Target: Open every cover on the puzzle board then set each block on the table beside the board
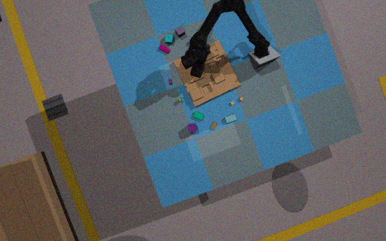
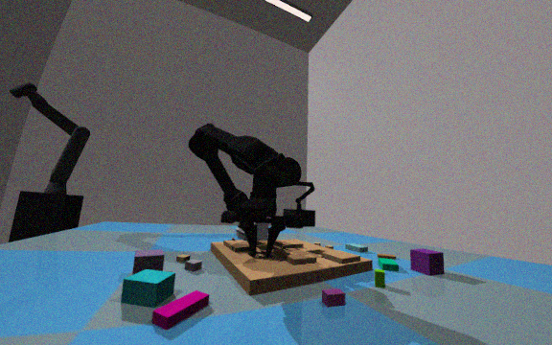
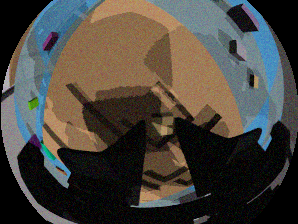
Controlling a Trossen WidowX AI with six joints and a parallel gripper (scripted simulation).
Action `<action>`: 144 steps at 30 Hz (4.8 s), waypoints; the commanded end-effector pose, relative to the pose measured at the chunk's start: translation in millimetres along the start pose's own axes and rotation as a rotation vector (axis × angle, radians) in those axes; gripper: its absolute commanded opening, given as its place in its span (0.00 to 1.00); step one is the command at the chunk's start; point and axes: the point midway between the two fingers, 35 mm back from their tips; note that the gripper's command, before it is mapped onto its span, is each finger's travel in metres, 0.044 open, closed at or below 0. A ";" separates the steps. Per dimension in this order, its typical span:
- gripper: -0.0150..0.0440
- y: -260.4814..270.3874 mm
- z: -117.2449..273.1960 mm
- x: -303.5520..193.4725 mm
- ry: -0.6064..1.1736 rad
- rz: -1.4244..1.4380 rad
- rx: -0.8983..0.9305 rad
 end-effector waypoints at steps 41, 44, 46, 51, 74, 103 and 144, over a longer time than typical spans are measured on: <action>0.39 -0.3 26.4 -0.6 0.002 0.003 -0.002; 0.39 -0.5 30.3 -0.8 0.003 0.003 -0.003; 0.39 -0.7 32.9 -1.0 0.003 0.003 -0.003; 0.39 -1.2 39.4 -1.4 0.003 0.004 -0.004; 0.39 -1.1 90.7 -1.7 0.004 0.005 -0.004; 0.39 -110.0 93.4 4.8 0.011 0.007 0.006; 0.39 -199.9 76.4 -19.8 0.007 0.006 -0.007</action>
Point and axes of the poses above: the point midway between the two fingers, 35 mm back from their tips, its own z axis back along the fingers, its own y axis across the jaws, x = y × z, and after that the axes turned 8 degrees about z, right-handed
